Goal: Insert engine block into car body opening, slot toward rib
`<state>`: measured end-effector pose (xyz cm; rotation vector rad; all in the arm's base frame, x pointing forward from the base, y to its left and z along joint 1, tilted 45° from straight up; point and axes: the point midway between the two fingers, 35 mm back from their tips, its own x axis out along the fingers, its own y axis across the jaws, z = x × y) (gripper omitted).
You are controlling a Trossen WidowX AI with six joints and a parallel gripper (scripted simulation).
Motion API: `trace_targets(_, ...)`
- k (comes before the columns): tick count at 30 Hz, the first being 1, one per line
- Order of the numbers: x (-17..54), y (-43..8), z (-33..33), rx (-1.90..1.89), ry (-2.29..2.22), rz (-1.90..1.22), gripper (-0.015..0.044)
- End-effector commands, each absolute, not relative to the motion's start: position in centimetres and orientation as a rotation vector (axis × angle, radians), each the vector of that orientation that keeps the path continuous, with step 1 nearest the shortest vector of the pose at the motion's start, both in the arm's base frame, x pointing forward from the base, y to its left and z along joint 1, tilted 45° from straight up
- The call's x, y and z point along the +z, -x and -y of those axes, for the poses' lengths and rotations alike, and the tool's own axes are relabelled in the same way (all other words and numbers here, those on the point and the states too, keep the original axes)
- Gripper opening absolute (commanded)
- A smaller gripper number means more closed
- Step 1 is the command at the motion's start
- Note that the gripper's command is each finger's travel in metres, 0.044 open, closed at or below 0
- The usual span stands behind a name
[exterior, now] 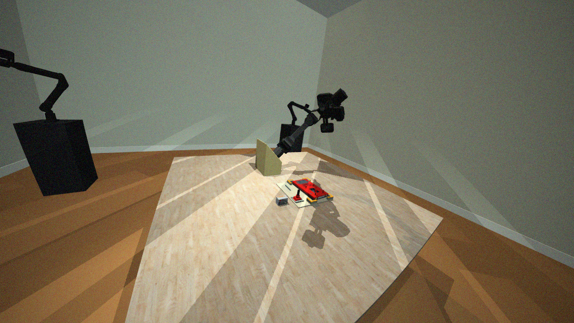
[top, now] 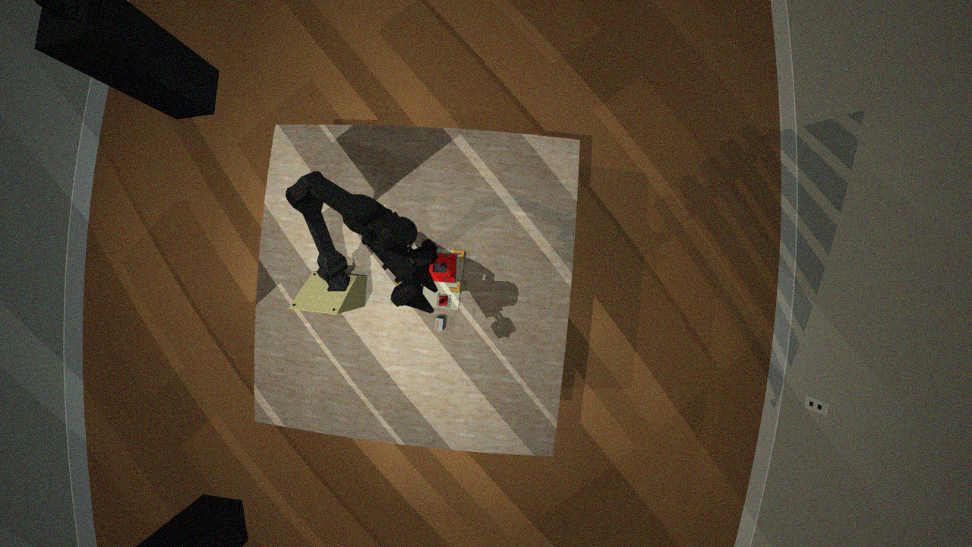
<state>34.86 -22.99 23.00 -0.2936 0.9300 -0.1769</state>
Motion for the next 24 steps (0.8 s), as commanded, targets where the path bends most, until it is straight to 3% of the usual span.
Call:
trace_targets(1, 20.0, -35.4, 23.1, -0.114, 0.247, -1.002, 0.044)
trace_targets(24, 1.8, -36.3, 19.7, 0.336, -0.328, -1.324, 0.044)
